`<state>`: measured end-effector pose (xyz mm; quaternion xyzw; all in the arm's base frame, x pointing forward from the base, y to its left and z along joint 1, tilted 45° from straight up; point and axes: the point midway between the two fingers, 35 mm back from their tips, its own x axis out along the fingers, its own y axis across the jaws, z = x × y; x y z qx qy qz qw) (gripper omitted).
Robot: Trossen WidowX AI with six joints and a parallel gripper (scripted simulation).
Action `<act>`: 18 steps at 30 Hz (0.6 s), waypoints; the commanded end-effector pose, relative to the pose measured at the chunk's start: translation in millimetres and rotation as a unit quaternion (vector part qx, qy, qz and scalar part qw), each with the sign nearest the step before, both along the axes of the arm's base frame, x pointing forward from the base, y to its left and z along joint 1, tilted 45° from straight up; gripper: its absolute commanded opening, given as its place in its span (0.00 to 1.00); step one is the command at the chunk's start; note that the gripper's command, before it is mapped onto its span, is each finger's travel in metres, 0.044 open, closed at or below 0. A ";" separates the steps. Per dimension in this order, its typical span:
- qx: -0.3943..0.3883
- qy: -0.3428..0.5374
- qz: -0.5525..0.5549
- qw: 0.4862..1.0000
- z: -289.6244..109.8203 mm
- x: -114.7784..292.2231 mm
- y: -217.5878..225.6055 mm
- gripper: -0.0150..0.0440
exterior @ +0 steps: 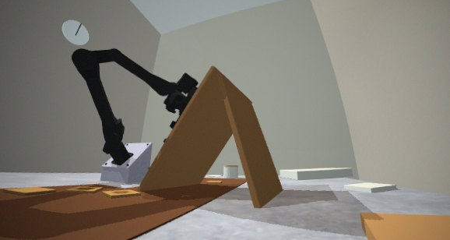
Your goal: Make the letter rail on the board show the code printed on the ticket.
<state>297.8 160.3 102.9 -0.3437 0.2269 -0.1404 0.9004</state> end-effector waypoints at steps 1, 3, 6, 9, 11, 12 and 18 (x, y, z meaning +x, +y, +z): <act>0.000 0.000 0.000 1.000 -0.3 0.1 -0.3 0.31; 0.000 0.000 0.000 1.000 -0.3 0.1 -0.3 0.25; 0.000 0.000 0.000 1.000 -0.3 0.1 -0.3 0.25; 0.000 0.000 0.000 1.000 -0.3 0.1 -0.3 0.25; 0.000 0.000 0.000 1.000 -0.3 0.1 -0.3 0.25; 0.000 0.000 0.000 1.000 -0.3 0.1 -0.3 0.25; 0.015 0.043 -0.017 0.999 -1.6 12.0 6.5 0.25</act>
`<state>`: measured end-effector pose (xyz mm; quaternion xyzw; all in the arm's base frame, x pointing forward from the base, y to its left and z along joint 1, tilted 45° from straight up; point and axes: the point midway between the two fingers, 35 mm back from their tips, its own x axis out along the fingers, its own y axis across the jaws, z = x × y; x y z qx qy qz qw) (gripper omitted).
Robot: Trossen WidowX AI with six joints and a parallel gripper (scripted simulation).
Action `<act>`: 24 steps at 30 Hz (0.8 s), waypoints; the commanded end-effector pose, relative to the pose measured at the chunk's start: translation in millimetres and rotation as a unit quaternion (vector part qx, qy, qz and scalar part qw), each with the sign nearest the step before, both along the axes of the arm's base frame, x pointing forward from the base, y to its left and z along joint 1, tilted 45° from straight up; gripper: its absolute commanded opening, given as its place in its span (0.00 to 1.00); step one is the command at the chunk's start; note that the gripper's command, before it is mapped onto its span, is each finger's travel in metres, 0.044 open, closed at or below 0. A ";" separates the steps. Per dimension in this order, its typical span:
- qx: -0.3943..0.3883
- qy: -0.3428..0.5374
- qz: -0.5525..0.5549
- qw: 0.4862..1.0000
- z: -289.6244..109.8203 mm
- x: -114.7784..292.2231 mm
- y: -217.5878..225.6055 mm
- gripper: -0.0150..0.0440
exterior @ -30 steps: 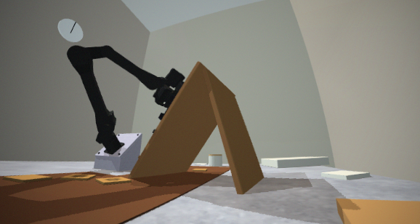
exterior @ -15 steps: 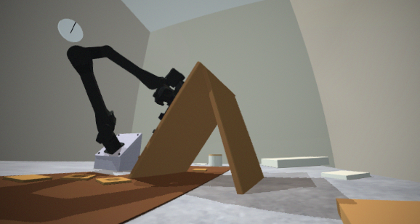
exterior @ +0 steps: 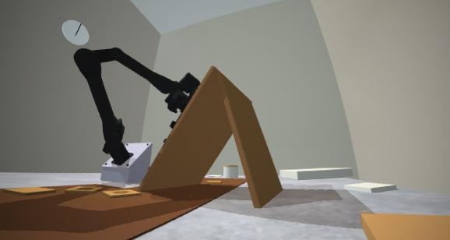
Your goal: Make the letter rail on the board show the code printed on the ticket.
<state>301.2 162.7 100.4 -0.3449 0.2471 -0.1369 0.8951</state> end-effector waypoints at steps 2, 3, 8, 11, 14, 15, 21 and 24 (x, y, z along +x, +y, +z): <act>0.025 0.053 -0.030 0.998 0.8 14.9 6.4 0.25; 0.030 0.069 -0.040 0.996 1.1 17.5 6.9 0.25; 0.015 0.149 -0.098 0.984 12.5 22.8 -5.6 0.25; 0.019 0.180 -0.139 0.974 20.2 23.6 -12.1 0.25; 0.027 0.207 -0.191 0.959 30.3 22.7 -19.9 0.25; 0.028 0.214 -0.207 0.954 33.5 22.0 -22.3 0.25; 0.030 0.224 -0.230 0.947 38.7 20.7 -26.1 0.25; 0.030 0.224 -0.230 0.947 38.7 20.7 -26.1 0.25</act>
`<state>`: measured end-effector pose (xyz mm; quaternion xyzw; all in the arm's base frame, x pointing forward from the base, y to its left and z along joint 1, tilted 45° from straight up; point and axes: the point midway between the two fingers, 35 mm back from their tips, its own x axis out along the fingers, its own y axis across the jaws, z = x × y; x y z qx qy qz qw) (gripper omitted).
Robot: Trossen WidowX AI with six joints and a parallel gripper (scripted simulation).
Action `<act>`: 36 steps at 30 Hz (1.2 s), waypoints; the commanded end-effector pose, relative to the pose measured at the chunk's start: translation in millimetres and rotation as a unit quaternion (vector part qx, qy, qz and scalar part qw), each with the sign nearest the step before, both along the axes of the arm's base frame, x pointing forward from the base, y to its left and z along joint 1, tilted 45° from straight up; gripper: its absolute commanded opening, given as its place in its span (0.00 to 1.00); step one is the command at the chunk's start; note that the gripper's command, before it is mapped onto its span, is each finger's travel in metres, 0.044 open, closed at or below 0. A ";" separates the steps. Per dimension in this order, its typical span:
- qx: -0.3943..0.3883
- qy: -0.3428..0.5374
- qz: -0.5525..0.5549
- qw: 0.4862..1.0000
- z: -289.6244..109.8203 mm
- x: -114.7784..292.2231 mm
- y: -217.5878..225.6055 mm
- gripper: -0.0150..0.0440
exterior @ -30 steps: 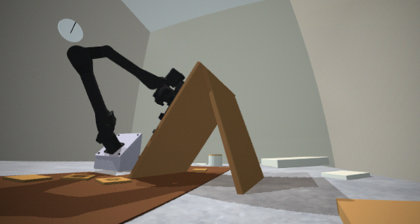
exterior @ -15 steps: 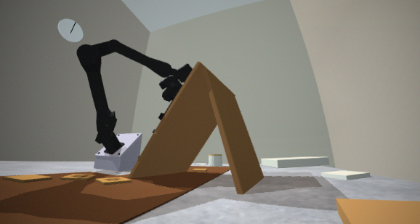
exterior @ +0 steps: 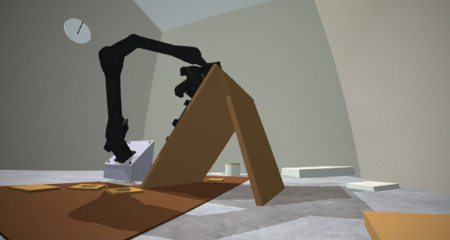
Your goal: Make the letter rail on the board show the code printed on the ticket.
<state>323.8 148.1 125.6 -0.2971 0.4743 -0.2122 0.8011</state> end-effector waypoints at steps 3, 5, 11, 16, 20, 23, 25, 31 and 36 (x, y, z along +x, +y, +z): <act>0.001 0.032 -0.062 0.998 13.5 -1.9 -11.6 0.25; 0.001 0.032 -0.062 0.998 13.5 -1.9 -11.6 0.25; 0.001 0.032 -0.062 0.998 13.0 -1.1 -11.3 0.25; 0.001 0.032 -0.062 0.998 11.7 1.7 -11.6 0.25; 0.001 0.032 -0.062 0.998 11.0 3.9 -12.4 0.25; 0.001 0.032 -0.062 0.998 10.6 5.2 -13.1 0.25; 0.001 0.032 -0.062 0.998 10.4 6.1 -13.5 0.25; 0.001 0.032 -0.062 0.998 9.8 8.6 -15.0 0.25; 0.001 0.032 -0.062 0.998 9.2 10.6 -16.4 0.25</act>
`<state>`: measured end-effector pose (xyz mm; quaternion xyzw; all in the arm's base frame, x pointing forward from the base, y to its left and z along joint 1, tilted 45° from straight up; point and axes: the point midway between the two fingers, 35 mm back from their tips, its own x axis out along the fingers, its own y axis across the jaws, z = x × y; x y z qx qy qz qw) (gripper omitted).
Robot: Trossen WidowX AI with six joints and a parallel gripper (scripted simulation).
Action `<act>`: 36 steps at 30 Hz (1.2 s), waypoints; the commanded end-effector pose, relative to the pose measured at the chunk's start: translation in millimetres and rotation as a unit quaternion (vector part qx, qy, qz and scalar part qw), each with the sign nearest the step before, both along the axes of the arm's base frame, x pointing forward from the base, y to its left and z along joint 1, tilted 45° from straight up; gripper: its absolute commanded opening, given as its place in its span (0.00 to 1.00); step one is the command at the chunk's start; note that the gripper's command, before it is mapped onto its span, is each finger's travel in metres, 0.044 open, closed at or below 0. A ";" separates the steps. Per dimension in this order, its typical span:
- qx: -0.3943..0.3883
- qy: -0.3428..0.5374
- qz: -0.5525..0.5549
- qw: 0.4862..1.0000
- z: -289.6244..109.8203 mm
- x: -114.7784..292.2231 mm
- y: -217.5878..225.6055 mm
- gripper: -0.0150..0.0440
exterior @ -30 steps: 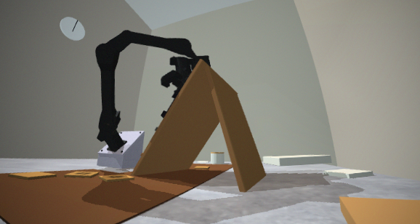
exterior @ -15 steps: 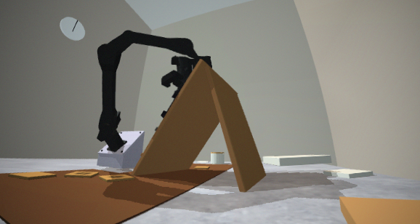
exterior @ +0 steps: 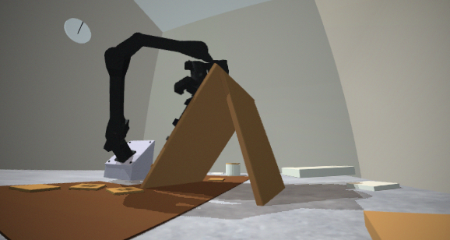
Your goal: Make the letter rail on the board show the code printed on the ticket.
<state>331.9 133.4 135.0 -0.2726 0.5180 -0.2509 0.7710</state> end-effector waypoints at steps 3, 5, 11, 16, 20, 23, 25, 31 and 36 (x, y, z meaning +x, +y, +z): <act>0.000 -0.001 0.000 1.000 -0.5 3.8 -2.4 0.25; 0.000 -0.001 0.000 1.000 -0.7 4.6 -2.9 0.25; -0.001 -0.001 0.000 1.000 -1.2 7.2 -4.4 0.25; -0.001 -0.001 0.000 1.000 -1.7 9.3 -5.6 0.25; -0.001 -0.001 0.000 1.000 -2.2 11.0 -6.5 0.25; -0.001 -0.001 0.000 1.000 -2.5 12.2 -7.2 0.25; -0.001 -0.001 0.000 1.000 -2.8 13.1 -7.7 0.25; -0.001 -0.001 0.000 1.000 -3.5 15.6 -9.1 0.25; -0.001 -0.001 0.000 1.000 -4.1 17.6 -10.1 0.25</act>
